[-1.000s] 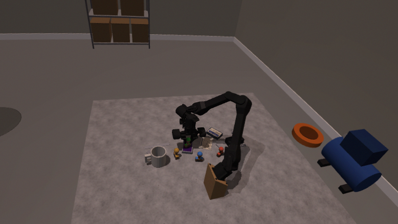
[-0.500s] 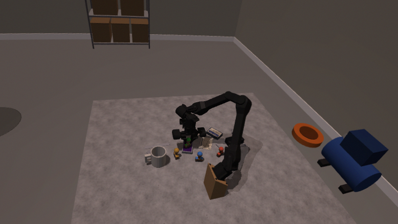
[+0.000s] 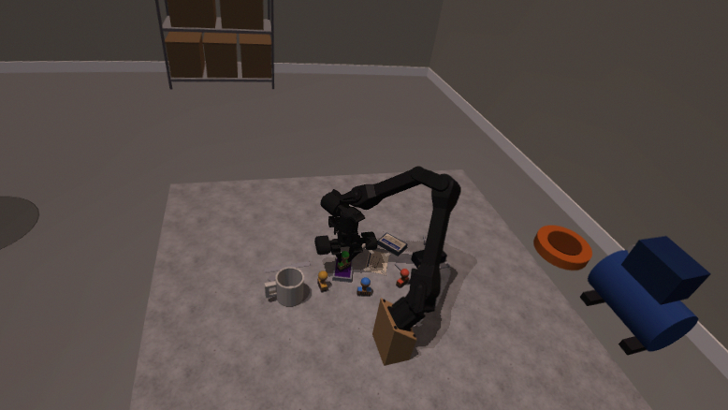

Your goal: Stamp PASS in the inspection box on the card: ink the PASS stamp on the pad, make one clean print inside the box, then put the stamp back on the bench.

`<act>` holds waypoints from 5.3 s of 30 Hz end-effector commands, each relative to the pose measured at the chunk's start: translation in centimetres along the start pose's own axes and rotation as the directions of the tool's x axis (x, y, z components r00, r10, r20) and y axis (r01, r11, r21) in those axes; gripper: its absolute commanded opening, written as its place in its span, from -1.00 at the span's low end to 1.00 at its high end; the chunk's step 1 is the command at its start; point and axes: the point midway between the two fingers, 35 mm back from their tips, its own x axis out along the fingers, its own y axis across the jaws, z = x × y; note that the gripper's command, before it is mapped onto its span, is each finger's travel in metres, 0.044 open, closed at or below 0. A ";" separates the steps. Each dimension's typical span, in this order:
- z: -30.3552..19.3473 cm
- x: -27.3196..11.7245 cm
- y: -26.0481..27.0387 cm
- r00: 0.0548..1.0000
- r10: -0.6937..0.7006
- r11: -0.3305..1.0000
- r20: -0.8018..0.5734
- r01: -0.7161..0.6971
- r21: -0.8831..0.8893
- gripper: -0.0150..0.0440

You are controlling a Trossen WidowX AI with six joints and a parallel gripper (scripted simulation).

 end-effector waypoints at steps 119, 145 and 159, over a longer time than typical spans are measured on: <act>2.6 -1.4 -11.5 1.000 0.000 0.866 0.001 0.000 -0.499 -0.49; 2.6 0.3 -11.6 1.000 -0.001 0.866 0.001 0.002 -0.500 -0.49; 2.5 1.2 -11.7 1.000 -0.003 0.866 0.001 0.003 -0.500 -0.49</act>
